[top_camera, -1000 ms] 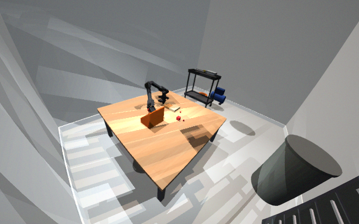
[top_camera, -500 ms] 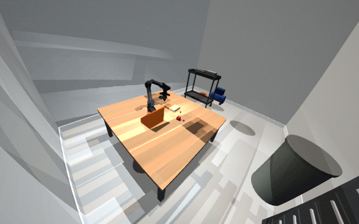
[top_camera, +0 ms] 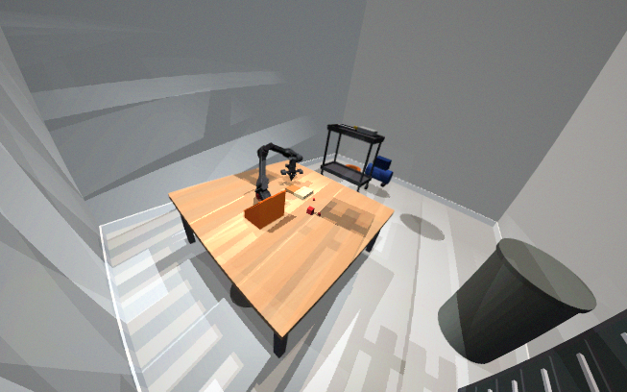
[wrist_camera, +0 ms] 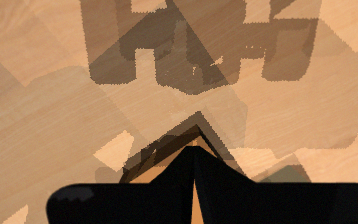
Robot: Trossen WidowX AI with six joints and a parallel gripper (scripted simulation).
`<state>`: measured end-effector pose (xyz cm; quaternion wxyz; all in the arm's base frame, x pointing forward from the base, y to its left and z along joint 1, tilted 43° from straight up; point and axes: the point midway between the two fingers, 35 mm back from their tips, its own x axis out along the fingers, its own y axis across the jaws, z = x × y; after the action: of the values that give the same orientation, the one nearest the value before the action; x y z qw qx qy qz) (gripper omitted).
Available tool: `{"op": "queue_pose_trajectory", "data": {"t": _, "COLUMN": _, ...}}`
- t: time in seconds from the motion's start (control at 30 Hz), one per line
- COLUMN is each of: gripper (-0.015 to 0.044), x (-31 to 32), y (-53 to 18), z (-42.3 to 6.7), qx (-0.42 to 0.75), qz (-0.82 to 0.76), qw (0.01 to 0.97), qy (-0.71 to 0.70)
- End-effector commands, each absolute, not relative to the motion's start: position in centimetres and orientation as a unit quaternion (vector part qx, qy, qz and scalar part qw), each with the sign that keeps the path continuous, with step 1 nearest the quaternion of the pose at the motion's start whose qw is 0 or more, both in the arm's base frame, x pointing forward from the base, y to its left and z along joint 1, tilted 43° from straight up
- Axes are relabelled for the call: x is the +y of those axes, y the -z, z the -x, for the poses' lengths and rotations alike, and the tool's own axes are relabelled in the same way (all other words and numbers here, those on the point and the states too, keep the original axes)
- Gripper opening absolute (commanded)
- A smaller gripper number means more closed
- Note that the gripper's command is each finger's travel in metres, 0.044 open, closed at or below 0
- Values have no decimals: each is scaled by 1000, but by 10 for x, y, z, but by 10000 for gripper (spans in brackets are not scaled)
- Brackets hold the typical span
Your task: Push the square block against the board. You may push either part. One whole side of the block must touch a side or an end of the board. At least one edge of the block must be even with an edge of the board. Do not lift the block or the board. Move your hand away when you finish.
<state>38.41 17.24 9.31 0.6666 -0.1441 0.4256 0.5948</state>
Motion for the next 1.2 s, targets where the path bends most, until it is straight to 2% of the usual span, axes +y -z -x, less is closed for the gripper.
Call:
{"op": "queue_pose_trajectory", "data": {"t": 0.0, "gripper": 0, "x": 167, "y": -84, "z": -394, "qx": 467, "qz": 97, "qw": 672, "qy": -567}}
{"op": "queue_pose_trajectory", "data": {"t": 0.57, "gripper": 0, "x": 138, "y": -53, "z": -428, "qx": 610, "qz": -101, "qw": 670, "qy": -411}}
{"op": "queue_pose_trajectory", "data": {"t": 0.77, "gripper": 0, "x": 140, "y": -51, "z": -428, "qx": 610, "qz": -101, "qw": 670, "qy": -411}}
{"op": "queue_pose_trajectory", "data": {"t": 0.9, "gripper": 0, "x": 172, "y": -14, "z": -426, "qx": 614, "qz": -109, "qw": 669, "qy": -405}}
{"op": "queue_pose_trajectory", "data": {"t": 1.17, "gripper": 0, "x": 174, "y": -12, "z": -425, "qx": 614, "qz": -109, "qw": 669, "qy": -405}}
